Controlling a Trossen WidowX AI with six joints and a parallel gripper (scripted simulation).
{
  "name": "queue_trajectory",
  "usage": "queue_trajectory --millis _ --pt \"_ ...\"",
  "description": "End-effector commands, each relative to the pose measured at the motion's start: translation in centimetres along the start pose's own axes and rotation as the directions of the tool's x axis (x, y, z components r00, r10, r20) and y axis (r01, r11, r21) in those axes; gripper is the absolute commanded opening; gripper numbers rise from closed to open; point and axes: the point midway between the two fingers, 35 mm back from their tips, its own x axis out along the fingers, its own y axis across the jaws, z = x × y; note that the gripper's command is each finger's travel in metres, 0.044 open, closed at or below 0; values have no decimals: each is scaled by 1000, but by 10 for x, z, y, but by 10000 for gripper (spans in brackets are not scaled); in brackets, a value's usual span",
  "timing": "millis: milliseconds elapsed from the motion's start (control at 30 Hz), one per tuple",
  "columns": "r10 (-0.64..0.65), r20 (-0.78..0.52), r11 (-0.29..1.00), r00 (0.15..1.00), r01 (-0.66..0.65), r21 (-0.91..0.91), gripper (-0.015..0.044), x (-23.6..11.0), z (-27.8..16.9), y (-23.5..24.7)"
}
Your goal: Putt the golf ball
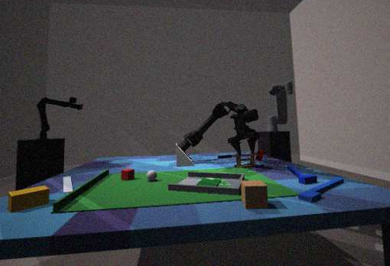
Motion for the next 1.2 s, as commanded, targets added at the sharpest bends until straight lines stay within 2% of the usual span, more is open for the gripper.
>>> queue_trajectory --millis 0,200,333,533,1167 --pt "64 15 998 998 -65 26 440 -5 -22 21" --pt "158 119 975 980 -174 138 440 -23 -58 71" --pt "140 225 956 964 -191 224 440 -38 -67 96" --pt "140 225 956 964 -191 224 440 -35 -67 96" --pt "138 227 956 964 -190 223 440 8 -67 105"
